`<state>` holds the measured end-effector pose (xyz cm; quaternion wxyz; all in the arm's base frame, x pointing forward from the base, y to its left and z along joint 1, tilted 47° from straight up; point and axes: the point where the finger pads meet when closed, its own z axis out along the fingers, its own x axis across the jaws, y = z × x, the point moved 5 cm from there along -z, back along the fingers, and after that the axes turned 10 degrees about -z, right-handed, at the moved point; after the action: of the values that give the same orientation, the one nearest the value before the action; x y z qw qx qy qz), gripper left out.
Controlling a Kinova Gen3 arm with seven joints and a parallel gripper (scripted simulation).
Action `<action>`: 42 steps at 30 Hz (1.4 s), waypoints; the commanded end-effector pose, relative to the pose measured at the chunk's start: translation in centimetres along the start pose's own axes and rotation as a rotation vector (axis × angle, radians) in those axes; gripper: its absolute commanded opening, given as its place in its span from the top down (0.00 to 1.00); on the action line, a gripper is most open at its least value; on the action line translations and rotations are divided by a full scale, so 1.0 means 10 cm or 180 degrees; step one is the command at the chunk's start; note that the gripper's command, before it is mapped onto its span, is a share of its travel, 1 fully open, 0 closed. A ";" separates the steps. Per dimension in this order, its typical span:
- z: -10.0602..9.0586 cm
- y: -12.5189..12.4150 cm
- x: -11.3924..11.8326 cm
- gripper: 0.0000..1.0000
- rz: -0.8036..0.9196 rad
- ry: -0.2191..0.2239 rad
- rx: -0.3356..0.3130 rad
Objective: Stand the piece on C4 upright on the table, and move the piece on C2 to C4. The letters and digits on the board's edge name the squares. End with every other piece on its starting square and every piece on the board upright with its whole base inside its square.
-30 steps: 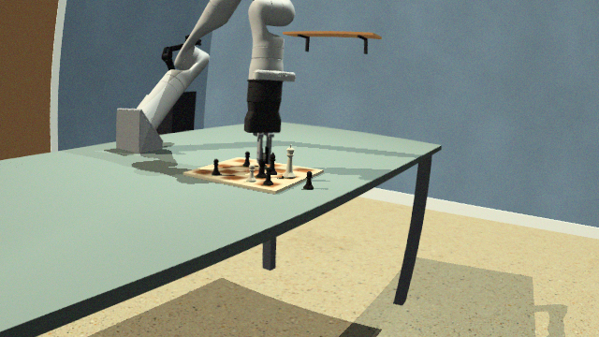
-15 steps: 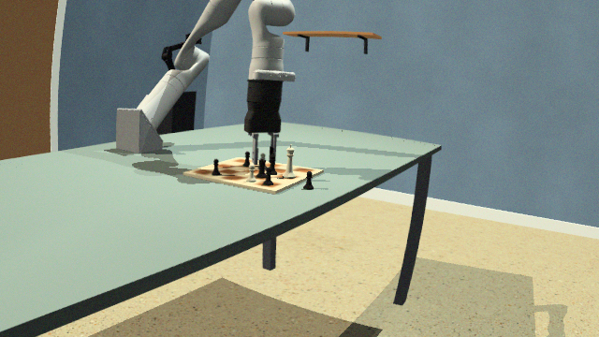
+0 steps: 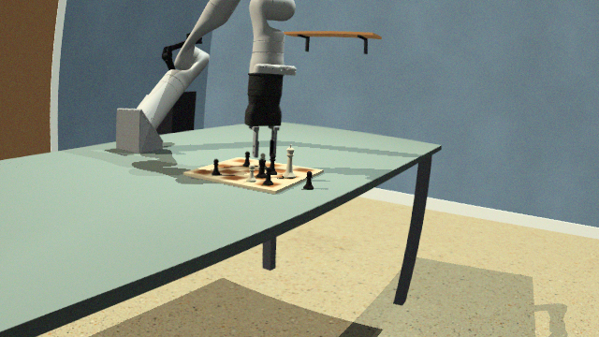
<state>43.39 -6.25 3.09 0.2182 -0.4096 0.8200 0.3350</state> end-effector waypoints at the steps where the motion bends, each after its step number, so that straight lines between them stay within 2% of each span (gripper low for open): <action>1: -0.22 -0.03 0.02 0.32 -0.0016 0.0014 0.0033; 10: -0.67 -0.02 0.02 0.32 -0.0015 0.0016 0.0033; 16: -0.76 -0.02 0.02 0.32 -0.0014 0.0016 0.0033; 20: -0.78 -0.05 0.02 0.32 -0.0014 0.0013 0.0071; 21: -0.78 -0.05 0.02 0.00 -0.0014 0.0013 0.0071; 42: -0.78 -0.05 0.02 0.00 -0.0014 0.0013 0.0071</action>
<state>43.20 -11.81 7.97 0.2227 -0.4077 0.8230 0.3268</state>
